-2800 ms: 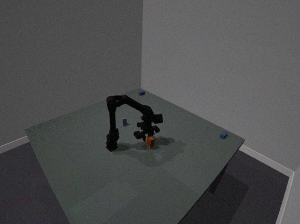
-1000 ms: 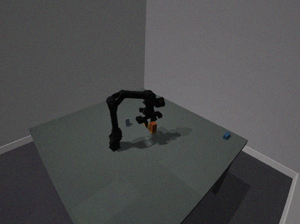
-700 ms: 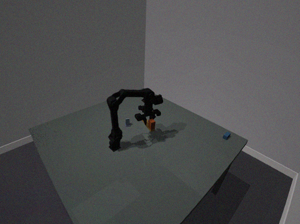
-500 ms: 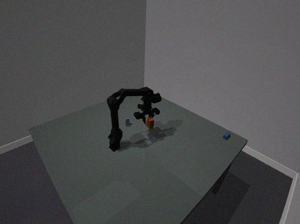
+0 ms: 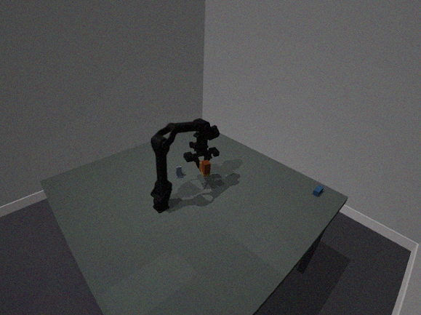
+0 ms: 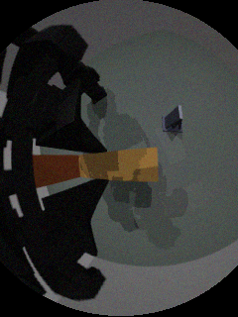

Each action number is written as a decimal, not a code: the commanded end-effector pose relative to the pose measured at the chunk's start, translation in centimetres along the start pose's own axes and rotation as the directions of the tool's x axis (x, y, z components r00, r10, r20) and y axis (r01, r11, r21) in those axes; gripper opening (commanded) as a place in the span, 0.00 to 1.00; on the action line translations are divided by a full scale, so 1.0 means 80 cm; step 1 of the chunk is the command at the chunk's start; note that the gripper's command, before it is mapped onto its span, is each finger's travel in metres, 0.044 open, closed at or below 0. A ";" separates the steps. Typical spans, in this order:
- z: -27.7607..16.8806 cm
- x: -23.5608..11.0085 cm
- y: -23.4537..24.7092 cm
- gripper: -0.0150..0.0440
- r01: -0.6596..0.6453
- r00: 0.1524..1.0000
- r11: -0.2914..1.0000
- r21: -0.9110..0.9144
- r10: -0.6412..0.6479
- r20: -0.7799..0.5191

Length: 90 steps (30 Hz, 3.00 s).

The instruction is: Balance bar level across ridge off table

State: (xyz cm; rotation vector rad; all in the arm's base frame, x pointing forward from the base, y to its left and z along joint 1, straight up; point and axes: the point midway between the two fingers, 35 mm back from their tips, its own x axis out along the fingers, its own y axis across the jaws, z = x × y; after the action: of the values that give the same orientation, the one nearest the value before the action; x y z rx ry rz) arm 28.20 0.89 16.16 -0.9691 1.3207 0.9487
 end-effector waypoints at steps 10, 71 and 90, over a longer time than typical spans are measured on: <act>0.056 -0.001 0.014 0.25 -0.001 1.000 0.999 0.036 0.001 0.000; 0.205 0.039 0.108 0.25 -0.009 1.000 0.991 0.132 0.008 0.011; 0.204 0.051 0.108 0.25 -0.009 1.000 0.991 0.132 0.008 0.011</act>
State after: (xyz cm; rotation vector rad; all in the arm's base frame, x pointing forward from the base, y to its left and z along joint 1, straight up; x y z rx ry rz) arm 25.40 19.15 12.07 -0.8549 1.3640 0.8633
